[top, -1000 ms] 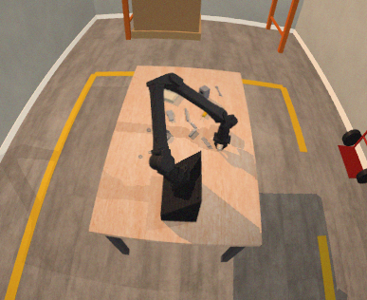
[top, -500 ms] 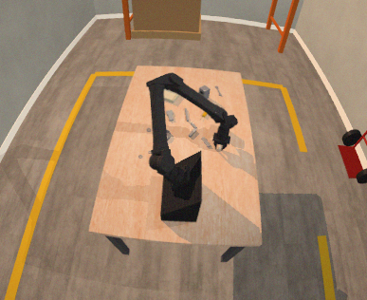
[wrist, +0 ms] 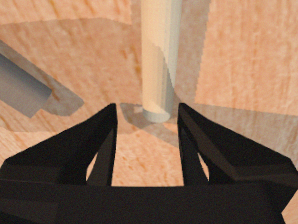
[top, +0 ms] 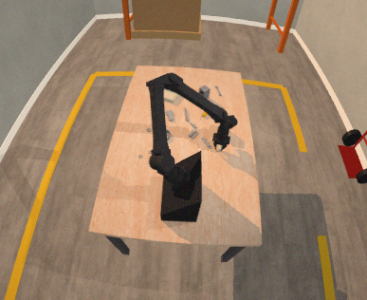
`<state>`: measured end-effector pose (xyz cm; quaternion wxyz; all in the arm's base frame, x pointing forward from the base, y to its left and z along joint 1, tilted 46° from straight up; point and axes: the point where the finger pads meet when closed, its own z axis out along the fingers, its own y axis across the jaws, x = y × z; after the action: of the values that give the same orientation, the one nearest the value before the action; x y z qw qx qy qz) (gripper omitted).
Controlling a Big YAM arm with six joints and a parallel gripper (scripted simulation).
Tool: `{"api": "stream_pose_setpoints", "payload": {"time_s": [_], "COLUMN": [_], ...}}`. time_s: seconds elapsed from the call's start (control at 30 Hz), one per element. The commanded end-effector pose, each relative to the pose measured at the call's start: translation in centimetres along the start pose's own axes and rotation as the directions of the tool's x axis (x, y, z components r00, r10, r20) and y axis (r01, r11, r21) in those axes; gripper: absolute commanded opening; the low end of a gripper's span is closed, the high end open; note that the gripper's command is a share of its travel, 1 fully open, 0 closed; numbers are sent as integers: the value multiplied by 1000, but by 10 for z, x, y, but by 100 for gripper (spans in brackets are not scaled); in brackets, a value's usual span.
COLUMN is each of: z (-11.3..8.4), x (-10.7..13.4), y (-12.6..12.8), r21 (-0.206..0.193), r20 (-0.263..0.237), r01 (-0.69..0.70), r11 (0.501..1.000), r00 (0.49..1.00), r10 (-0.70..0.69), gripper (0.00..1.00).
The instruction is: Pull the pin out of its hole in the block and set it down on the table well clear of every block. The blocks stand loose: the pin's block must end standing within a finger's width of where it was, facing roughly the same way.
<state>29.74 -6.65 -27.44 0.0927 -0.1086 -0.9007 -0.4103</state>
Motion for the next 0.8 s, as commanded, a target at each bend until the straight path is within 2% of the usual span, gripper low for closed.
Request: {"api": "stream_pose_setpoints", "payload": {"time_s": [0.0, 0.2, 0.47, 0.6, 0.77], "z": [-31, -40, -42, -54, -57], "x": [-4, -4, -4, -7, -8], "y": [-3, -4, -4, -5, -5], "r21": [1, 2, 3, 6, 7], "r20": [52, 63, 64, 73, 76], "r01": [2, 1, 2, 4, 5], "r11": [1000, 1000, 1000, 1000, 1000], "r00": [999, 998, 998, 997, 997], "r10": [-2, -2, -2, -4, -5], "gripper": [36, 36, 36, 36, 36]}}
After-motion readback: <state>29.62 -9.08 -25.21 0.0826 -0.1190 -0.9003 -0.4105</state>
